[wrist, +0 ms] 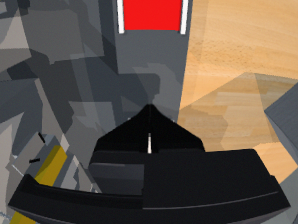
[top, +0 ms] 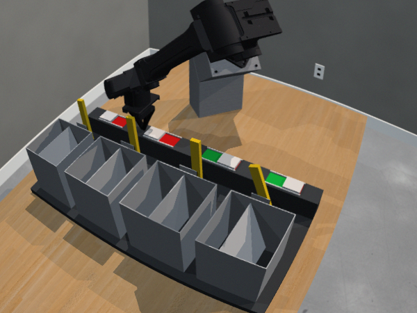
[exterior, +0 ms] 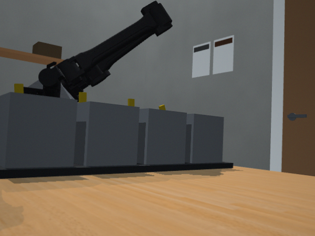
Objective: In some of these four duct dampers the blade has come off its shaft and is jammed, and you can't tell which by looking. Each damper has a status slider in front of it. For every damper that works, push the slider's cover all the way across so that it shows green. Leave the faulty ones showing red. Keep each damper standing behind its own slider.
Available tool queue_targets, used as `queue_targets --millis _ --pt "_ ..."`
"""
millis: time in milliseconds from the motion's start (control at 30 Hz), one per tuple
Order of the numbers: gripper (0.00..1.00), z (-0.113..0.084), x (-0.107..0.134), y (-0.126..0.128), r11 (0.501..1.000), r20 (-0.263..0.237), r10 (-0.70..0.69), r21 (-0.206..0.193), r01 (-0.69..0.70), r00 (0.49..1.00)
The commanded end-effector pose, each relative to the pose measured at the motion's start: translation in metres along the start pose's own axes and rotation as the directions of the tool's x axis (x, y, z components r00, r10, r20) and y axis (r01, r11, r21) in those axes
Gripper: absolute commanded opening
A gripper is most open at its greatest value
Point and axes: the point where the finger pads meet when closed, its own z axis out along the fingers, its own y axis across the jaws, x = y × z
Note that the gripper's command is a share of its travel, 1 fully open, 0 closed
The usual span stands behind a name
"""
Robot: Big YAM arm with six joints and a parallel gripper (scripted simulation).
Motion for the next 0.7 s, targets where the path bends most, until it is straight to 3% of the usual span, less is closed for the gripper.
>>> queue_targets --millis 0,667 --pt "0.0 0.0068 0.0039 -0.0091 1.0 -0.01 0.012 0.019 -0.011 1.0" --pt "0.0 0.0028 0.0098 -0.0003 1.0 -0.003 -0.009 0.005 0.009 1.0"
